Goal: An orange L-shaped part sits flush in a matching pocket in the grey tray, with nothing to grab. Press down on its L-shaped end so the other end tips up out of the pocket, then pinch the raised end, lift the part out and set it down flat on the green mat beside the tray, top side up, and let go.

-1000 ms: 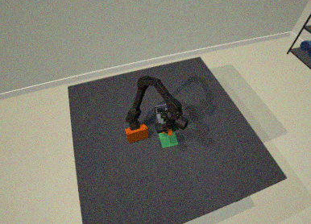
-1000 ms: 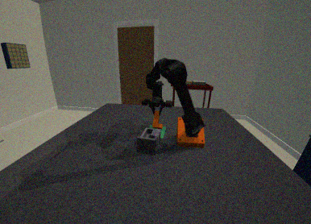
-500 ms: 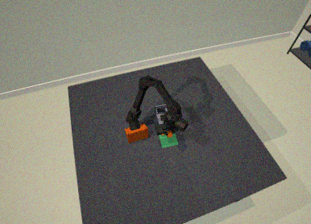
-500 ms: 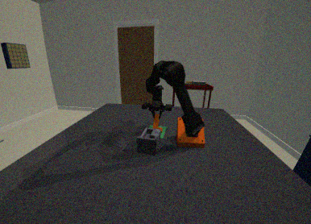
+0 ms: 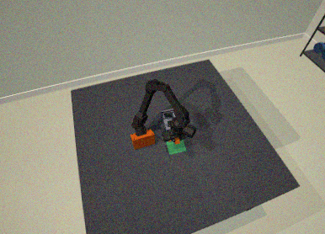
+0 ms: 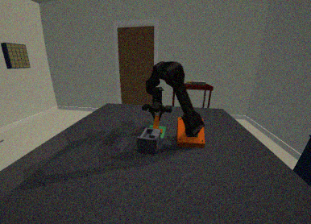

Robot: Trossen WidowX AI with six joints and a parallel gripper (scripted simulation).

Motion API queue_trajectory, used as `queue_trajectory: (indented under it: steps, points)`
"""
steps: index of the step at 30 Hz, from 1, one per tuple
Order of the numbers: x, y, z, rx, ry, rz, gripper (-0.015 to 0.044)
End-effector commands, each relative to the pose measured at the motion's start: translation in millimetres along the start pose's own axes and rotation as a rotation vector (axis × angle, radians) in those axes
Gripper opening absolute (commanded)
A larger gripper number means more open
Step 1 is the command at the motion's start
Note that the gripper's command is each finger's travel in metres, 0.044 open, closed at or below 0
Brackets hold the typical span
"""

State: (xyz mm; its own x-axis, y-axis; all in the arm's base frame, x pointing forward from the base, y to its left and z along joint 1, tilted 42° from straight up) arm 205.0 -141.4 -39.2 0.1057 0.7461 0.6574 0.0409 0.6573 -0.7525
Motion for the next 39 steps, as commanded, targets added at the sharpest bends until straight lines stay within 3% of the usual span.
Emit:
queue_trajectory:
  steps: [1, 11, 16, 21, 39]
  points:
    - [0, 0, 0, 0.0, 0.0, 0.0, 0.0]
    - [0, -2, 0, 0.0, 0.0, 0.0, 0.0263]
    - [-3, -41, -3, -0.001, 0.002, 0.002, 0.0394]
    - [-1, -88, 0, -0.002, 0.004, 0.0, 0.04]
    - [-1, -83, -1, -0.009, 0.008, 0.0, 0.04]
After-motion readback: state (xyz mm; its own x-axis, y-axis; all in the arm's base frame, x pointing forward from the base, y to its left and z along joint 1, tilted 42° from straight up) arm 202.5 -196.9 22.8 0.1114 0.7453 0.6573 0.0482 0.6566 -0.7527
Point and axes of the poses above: the point midway between the two fingers, 35 mm back from their tips, its own y axis out along the fingers, its own z axis across the jaws, x = y × z, the point moved 2 cm from there along -y, back along the fingers, and after that the axes turned 1 degree about -y, right-handed, at the moved point
